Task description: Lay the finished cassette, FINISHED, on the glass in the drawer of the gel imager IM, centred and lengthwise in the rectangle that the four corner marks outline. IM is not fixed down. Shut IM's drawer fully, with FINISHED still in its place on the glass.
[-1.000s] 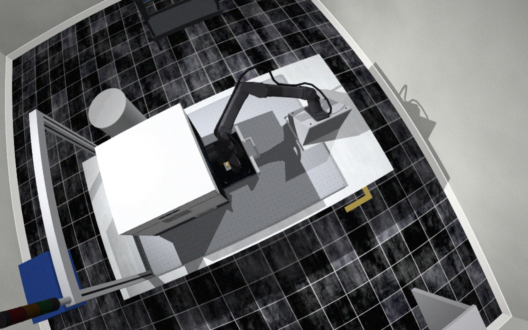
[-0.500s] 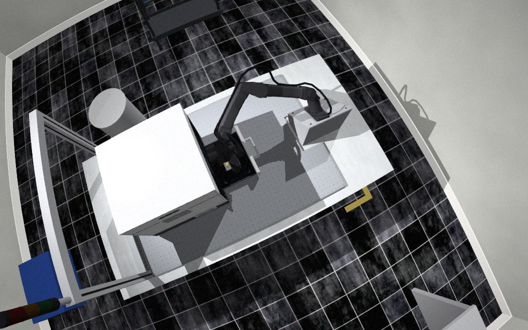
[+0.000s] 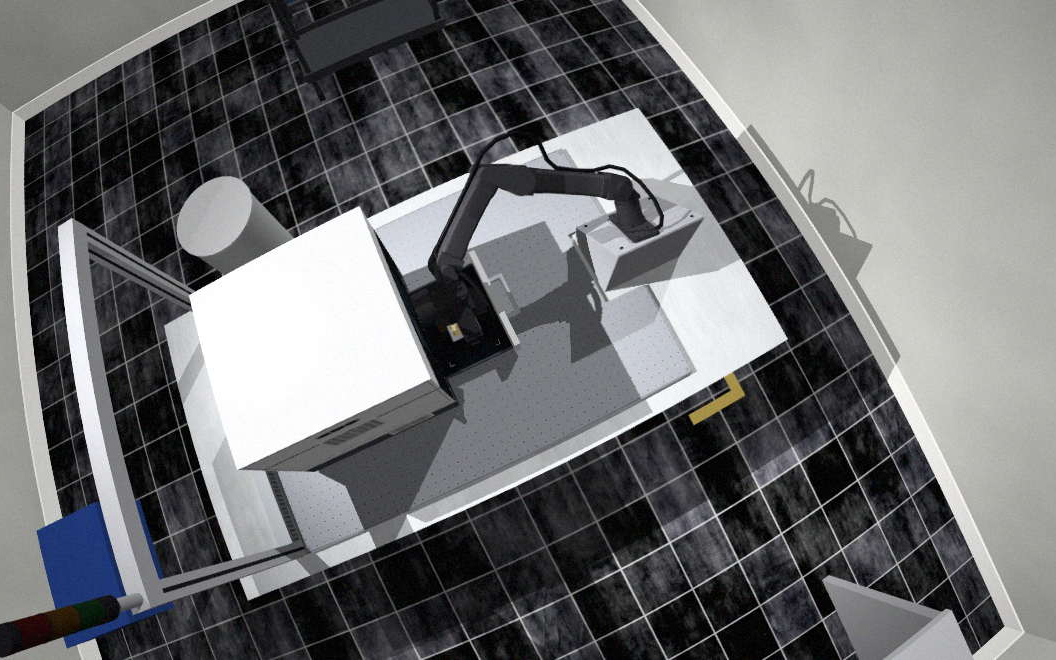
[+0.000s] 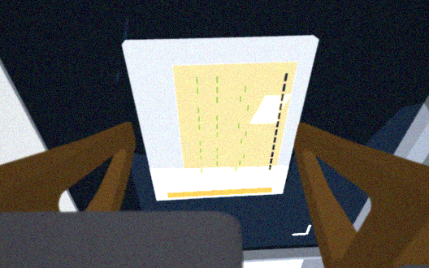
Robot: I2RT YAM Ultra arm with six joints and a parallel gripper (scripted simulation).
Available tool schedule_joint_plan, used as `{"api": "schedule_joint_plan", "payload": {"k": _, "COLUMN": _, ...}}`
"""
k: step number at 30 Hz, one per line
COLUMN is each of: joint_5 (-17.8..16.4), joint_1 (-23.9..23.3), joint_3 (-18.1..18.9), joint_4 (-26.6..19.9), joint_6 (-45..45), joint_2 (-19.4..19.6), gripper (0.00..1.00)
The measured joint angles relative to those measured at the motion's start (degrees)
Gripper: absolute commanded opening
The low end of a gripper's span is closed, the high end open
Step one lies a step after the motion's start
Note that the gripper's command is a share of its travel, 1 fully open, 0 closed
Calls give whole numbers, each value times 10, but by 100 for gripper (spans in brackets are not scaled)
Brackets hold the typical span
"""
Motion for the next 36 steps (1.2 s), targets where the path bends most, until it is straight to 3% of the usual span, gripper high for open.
{"api": "schedule_joint_plan", "payload": {"k": 9, "joint_5": 0, "joint_1": 0, "joint_3": -25, "joint_4": 17, "joint_6": -8, "joint_2": -12, "gripper": 91}}
{"api": "schedule_joint_plan", "payload": {"k": 21, "joint_5": 0, "joint_1": 0, "joint_3": -3, "joint_4": 23, "joint_6": -15, "joint_2": -12, "gripper": 91}}
{"api": "schedule_joint_plan", "payload": {"k": 36, "joint_5": 0, "joint_1": 0, "joint_3": -9, "joint_4": 24, "joint_6": -15, "joint_2": -8, "gripper": 91}}
